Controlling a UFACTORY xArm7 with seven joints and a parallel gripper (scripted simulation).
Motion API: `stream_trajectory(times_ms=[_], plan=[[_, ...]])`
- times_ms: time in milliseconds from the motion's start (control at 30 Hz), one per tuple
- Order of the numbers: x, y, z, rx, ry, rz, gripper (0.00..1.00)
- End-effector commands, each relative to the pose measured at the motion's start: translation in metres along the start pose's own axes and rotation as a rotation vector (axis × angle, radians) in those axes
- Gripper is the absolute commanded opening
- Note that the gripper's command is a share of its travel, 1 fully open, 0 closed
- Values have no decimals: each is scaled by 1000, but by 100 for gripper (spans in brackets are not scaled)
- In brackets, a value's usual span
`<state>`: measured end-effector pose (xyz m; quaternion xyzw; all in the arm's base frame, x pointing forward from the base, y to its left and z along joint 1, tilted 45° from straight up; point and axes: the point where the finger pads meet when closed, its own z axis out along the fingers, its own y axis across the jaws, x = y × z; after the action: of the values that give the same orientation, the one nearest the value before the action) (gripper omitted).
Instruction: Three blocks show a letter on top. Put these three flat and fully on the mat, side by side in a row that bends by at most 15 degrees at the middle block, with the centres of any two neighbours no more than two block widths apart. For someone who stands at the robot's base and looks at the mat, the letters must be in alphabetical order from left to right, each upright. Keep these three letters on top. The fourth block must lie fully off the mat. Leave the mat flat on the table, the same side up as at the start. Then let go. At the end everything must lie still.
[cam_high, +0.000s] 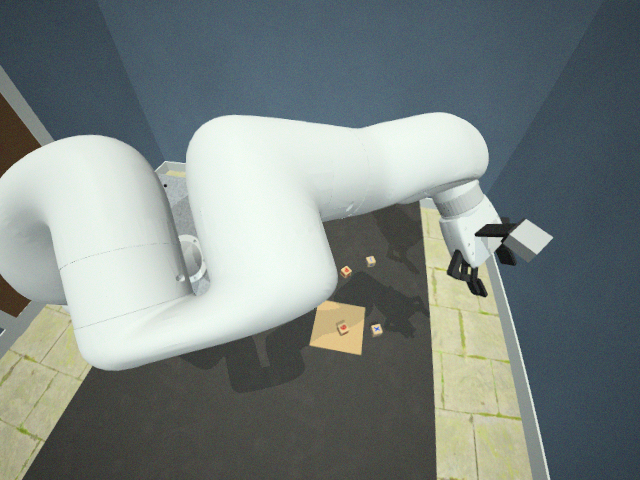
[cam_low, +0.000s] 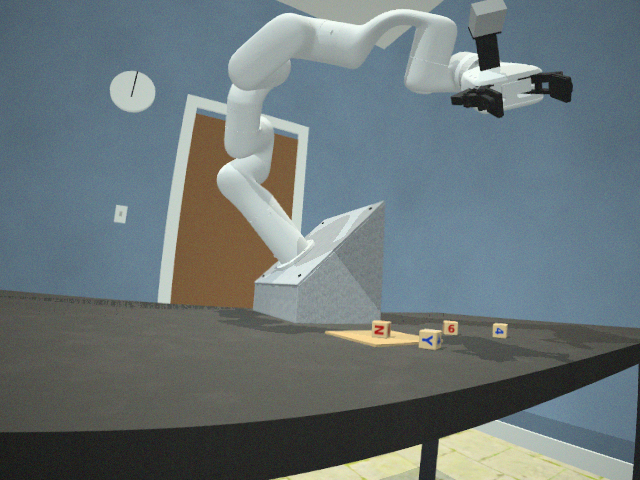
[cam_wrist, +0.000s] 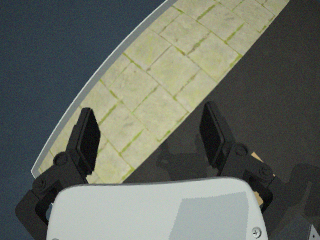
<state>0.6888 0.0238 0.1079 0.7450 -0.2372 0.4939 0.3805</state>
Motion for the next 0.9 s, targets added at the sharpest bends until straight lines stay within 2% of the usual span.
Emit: stream_trajectory(times_ms=[0, 567, 633, 700, 767, 867], plan=[[2, -2, -2, 4, 1, 3, 100], [1, -2, -2, 4, 1, 3, 100], [-17, -7, -7, -6, -5, -3, 100], [-57, -16, -16, -26, -14, -16, 100], [-65, -17, -18, -31, -16, -19, 100], [-96, -21, -26, -49, -20, -31, 100]])
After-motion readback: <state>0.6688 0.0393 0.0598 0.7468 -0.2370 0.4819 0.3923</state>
